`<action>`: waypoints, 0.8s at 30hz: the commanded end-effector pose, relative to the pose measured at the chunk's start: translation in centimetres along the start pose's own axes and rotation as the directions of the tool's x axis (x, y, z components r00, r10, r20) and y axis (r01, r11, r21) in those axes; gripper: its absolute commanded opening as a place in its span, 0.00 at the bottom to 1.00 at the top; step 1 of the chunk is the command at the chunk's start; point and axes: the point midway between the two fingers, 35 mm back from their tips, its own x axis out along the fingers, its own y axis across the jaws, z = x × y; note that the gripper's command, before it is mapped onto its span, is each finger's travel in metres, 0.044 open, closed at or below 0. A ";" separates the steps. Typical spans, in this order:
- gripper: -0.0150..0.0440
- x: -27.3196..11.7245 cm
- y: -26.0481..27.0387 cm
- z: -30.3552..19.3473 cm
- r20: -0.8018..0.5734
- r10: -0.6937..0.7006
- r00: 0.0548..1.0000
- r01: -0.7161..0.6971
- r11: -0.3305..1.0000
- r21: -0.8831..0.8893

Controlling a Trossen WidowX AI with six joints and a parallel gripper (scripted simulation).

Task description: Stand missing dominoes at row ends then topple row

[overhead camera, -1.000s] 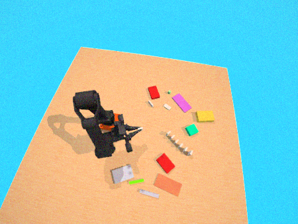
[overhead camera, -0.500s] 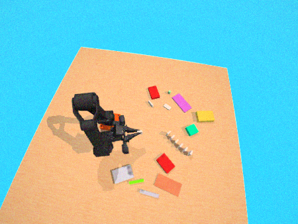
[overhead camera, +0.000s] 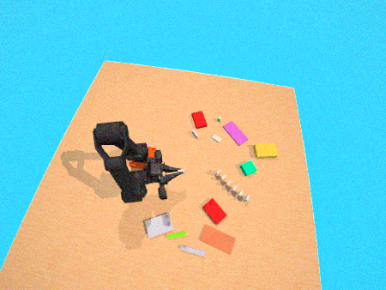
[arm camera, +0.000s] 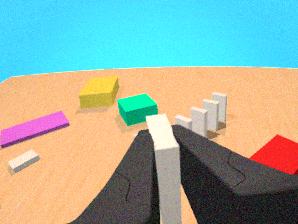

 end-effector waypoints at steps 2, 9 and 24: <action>0.29 0.2 0.3 -1.3 -0.001 0.003 1.000 -0.003 1.000 0.008; 0.29 0.3 0.3 -2.7 -0.005 0.011 1.000 -0.011 1.000 0.000; 0.29 0.6 0.4 -5.9 -0.012 0.020 1.000 -0.020 1.000 0.015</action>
